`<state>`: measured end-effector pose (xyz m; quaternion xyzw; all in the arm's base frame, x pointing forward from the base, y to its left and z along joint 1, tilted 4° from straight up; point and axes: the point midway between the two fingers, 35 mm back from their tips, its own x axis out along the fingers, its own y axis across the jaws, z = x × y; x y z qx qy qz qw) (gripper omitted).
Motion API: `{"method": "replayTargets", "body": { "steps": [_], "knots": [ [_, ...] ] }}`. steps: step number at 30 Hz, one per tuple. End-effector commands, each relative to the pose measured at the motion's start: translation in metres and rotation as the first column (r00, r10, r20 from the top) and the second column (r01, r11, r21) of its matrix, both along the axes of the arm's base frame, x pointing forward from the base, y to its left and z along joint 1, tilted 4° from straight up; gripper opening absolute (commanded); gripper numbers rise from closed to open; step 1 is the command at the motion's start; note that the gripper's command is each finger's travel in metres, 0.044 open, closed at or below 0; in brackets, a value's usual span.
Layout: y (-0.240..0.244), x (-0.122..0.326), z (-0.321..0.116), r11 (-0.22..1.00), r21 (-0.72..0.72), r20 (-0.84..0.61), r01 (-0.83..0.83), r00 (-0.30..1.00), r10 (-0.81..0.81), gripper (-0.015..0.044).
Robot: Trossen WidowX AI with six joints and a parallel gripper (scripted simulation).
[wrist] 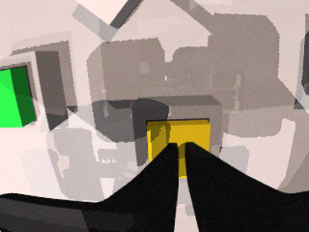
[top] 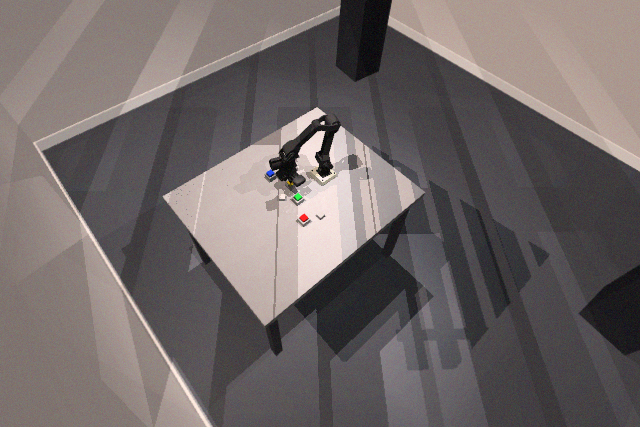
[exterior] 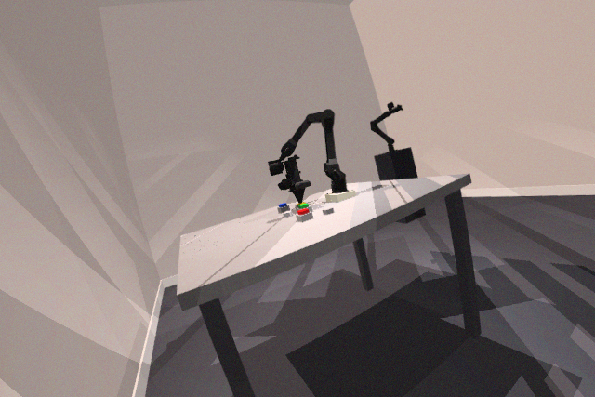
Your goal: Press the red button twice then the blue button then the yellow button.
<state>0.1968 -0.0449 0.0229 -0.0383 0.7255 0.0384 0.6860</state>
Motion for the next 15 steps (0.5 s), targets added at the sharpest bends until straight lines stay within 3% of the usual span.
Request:
{"method": "replayTargets", "body": {
  "steps": [1, 8, 15],
  "knots": [
    [0.001, -0.002, -0.001, 1.0, 0.005, -0.005, 0.003, 1.0, -0.003, 0.002],
    [0.001, -0.002, -0.001, 1.0, 0.005, -0.005, 0.003, 1.0, -0.003, 0.002],
    [0.001, 0.001, 0.032, 1.0, 0.005, -0.005, 0.003, 1.0, -0.003, 0.002]
  ]
}}
